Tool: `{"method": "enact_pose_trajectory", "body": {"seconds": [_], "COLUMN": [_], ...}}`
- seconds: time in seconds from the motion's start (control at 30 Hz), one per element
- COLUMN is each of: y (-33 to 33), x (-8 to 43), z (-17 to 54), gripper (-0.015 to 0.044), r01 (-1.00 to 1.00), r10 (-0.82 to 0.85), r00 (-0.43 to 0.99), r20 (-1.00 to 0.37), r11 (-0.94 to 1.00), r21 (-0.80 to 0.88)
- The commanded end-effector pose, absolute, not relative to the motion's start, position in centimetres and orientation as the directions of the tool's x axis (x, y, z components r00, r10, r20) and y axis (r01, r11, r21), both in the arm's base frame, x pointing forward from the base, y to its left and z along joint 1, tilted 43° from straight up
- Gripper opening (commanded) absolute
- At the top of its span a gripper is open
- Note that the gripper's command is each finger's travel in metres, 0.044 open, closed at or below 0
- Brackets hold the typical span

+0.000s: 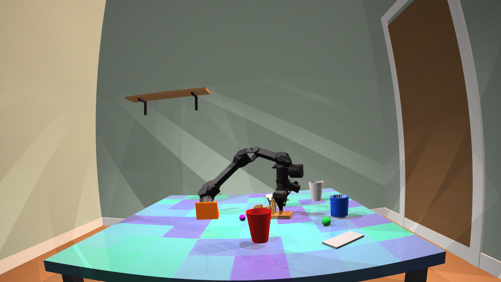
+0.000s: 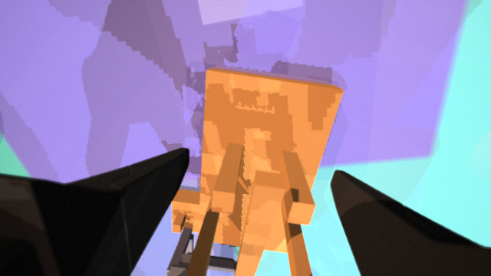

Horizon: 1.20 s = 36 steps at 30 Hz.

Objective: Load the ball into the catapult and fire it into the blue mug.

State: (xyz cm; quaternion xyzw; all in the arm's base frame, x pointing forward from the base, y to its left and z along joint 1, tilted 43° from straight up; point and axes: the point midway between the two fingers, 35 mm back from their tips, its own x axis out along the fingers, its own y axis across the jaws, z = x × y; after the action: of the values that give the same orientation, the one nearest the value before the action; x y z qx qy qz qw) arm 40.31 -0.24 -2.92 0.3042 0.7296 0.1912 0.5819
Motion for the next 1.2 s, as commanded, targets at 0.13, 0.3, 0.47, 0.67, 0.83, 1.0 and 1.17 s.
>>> {"method": "enact_pose_trajectory", "body": {"seconds": [0.13,0.3,0.47,0.67,0.83,1.0,1.17], "y": [-6.4,-5.2,-5.9,-5.5,-3.0,-2.9,-2.4], "x": [41.4,41.6,41.0,41.0,40.6,40.6,40.6], "z": [3.5,2.2,2.9,2.4,-0.3,-0.4,-0.9], "gripper": [0.044,0.044,0.044,0.044,0.044,0.044,0.044], "r01": [0.195,0.202,0.248,0.248,0.227,0.227,0.227], "r10": [0.652,0.656,0.668,0.668,0.667,0.667,0.667], "r00": [-0.098,-0.094,-0.117,-0.118,-0.115,-0.115,-0.115], "r20": [-0.752,-0.749,-0.735,-0.734,-0.736,-0.736,-0.736], "r11": [0.753,0.749,0.736,0.736,0.739,0.739,0.739], "r21": [0.628,0.631,0.63,0.63,0.634,0.634,0.634]}}
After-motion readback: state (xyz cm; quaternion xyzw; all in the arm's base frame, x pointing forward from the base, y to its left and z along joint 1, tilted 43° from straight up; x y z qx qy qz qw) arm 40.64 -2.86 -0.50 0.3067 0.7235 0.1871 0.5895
